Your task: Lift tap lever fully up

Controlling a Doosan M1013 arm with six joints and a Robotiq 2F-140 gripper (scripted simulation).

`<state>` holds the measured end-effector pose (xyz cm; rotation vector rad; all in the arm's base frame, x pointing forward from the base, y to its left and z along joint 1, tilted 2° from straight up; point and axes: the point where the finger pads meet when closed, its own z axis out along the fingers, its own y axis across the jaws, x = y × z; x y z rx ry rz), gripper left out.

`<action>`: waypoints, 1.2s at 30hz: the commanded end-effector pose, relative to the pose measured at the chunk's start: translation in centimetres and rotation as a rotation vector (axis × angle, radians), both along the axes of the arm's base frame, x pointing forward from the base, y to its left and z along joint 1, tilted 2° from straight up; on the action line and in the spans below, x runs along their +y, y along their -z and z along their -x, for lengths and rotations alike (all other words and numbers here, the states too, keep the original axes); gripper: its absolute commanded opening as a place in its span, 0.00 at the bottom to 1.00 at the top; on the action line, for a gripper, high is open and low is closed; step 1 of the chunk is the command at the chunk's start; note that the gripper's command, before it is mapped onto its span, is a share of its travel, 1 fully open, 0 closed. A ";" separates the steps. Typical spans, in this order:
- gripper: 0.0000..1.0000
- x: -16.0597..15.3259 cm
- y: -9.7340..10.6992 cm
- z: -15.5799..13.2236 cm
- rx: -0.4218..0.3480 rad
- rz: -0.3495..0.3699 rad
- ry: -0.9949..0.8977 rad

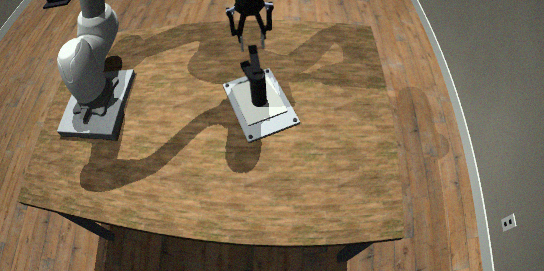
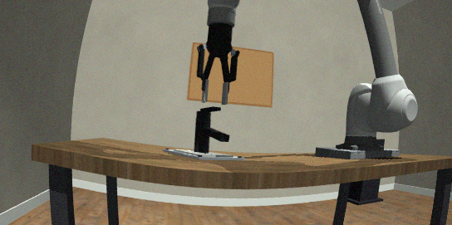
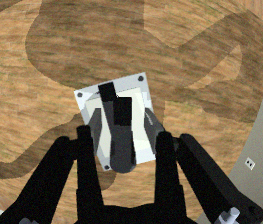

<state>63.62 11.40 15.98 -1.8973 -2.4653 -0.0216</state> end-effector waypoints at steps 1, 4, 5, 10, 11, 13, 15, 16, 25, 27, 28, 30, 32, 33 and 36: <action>0.37 0.0 0.0 0.0 0.000 0.000 0.000; 0.37 0.0 0.0 0.0 0.000 0.000 0.000; 0.37 0.0 0.0 0.0 0.000 0.000 0.000; 0.37 0.0 0.0 0.0 0.000 0.000 0.000; 0.37 0.0 0.0 0.0 0.000 0.000 0.000; 0.37 0.0 0.0 0.0 0.000 0.000 0.000; 0.37 0.0 0.0 0.0 0.000 0.000 0.000; 0.37 0.0 0.0 0.0 0.000 0.000 0.000; 0.37 0.0 0.0 0.0 0.000 0.000 0.000; 0.37 0.0 0.1 0.0 0.000 0.000 0.000; 0.37 0.0 0.1 0.0 0.000 0.000 0.000; 0.37 0.0 0.2 0.0 0.000 0.000 0.000; 0.37 0.0 0.3 0.0 0.000 0.000 0.000; 0.37 0.0 0.4 0.0 0.000 0.000 0.000; 0.37 0.0 0.7 0.0 0.000 0.000 0.000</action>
